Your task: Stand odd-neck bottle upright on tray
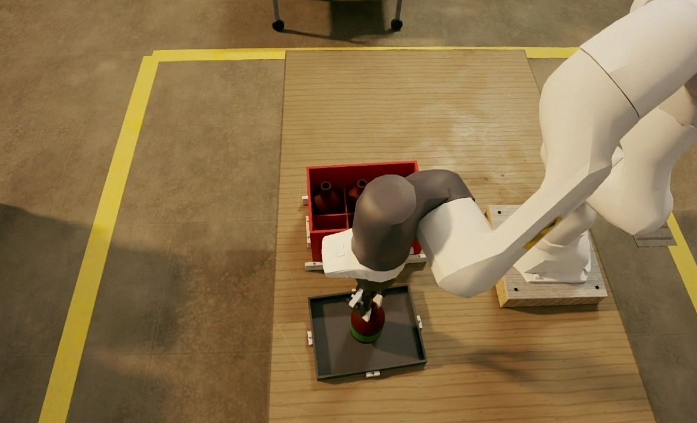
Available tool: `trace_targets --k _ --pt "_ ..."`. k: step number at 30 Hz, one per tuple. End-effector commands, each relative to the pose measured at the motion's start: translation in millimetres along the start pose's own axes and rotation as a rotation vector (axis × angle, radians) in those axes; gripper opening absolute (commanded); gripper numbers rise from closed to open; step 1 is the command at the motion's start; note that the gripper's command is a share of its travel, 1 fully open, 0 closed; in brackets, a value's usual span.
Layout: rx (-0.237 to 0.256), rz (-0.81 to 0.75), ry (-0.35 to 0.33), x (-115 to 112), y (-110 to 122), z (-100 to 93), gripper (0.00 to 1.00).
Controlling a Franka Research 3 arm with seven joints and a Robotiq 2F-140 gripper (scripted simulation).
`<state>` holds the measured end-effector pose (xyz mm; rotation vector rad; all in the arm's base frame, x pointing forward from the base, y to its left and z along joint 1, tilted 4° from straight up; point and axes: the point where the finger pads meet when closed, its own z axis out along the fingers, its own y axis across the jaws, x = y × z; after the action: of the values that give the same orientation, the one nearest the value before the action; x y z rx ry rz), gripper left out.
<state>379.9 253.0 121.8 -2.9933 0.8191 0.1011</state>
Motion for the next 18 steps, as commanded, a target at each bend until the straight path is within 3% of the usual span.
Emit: trace_targets --k 1,18 --pt "0.004 -0.003 0.001 0.3 -1.6 0.2 0.1" --pt "0.004 -0.003 0.001 1.1 -1.1 2.0 0.1"
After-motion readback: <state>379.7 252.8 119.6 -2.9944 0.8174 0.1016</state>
